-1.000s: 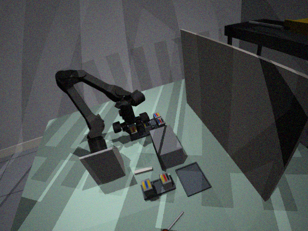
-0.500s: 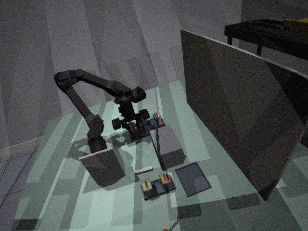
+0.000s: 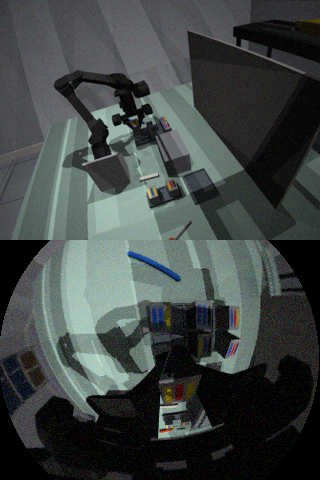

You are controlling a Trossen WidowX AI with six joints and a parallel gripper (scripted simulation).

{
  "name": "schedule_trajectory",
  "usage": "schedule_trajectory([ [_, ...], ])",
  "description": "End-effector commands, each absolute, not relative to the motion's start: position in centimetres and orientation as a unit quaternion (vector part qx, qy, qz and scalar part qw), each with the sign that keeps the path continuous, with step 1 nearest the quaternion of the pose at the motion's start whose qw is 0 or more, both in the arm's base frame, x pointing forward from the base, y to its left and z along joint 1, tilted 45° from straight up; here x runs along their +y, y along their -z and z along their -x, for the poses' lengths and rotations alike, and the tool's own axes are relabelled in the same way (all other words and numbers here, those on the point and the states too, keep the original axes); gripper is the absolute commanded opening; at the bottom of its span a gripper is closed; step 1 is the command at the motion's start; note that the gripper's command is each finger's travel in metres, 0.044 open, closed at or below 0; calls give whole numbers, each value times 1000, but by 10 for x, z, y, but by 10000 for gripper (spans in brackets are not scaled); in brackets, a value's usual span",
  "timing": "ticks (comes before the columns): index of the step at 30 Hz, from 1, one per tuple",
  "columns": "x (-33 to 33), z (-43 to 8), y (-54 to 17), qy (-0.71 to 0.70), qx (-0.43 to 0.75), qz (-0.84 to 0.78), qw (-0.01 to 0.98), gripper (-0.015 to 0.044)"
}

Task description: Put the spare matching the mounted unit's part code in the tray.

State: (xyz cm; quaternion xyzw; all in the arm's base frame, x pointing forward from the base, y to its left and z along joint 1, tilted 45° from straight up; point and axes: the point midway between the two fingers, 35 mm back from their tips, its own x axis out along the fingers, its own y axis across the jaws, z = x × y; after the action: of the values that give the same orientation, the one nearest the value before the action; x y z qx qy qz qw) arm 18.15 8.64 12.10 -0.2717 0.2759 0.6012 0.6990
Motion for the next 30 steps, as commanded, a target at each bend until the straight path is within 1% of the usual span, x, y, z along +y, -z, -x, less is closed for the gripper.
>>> schedule_trajectory([
  [1, 86, -181, -121, -601, 276, 272, 699, 0],
  [23, 34, -174, -175, -604, 275, 270, 698, 0],
  [30, 20, -190, -173, -600, 280, 272, 698, 0],
])
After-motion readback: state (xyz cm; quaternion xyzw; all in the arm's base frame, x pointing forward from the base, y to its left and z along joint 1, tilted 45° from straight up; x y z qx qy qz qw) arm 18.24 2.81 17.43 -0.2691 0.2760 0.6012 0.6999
